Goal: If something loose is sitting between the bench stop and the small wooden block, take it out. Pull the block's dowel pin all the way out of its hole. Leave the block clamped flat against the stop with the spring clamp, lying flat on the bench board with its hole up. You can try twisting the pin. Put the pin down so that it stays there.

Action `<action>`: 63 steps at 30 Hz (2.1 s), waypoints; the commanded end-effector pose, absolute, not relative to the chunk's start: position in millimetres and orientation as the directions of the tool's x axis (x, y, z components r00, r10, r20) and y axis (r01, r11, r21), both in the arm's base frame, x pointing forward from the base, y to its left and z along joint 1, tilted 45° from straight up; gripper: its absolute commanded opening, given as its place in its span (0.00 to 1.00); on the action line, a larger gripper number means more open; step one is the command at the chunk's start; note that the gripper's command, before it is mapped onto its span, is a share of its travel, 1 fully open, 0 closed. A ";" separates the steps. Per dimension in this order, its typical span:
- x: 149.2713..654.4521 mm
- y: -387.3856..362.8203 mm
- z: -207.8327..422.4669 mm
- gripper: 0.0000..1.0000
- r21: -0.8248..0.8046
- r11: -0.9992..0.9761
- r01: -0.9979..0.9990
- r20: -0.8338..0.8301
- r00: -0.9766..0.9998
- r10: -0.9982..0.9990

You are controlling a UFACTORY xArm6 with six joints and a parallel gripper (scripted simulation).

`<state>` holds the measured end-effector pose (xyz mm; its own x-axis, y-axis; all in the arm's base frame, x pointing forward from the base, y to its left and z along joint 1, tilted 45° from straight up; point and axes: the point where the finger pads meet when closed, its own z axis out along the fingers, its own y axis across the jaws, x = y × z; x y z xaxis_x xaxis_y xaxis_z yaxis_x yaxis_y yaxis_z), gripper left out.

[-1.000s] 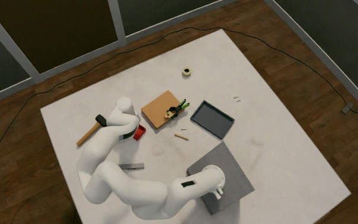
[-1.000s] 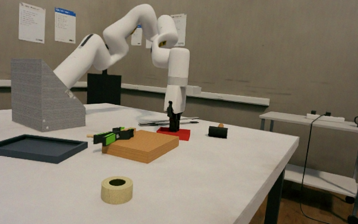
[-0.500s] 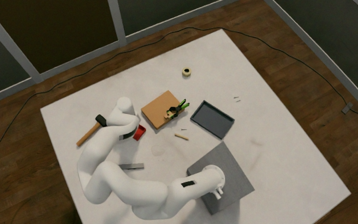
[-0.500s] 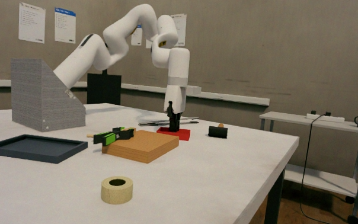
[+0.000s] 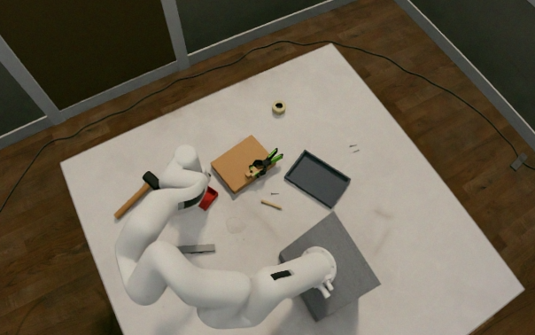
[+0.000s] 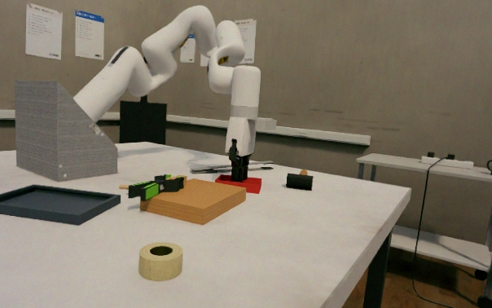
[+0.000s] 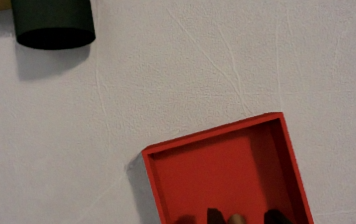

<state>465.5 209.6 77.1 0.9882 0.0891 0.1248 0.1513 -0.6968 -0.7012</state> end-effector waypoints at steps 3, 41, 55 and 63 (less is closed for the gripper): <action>466.6 209.1 78.1 0.28 -0.701 -0.697 0.152 0.127 0.988 0.087; 466.0 191.6 95.3 0.28 -0.701 -0.697 0.152 0.128 0.988 0.088; 464.9 160.6 125.9 0.28 -0.701 -0.697 0.152 0.128 0.988 0.088; 464.3 145.1 141.1 0.28 -0.701 -0.697 0.152 0.128 0.988 0.088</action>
<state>464.1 150.4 135.4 0.9881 0.0878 0.1265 0.1516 -0.6974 -0.7004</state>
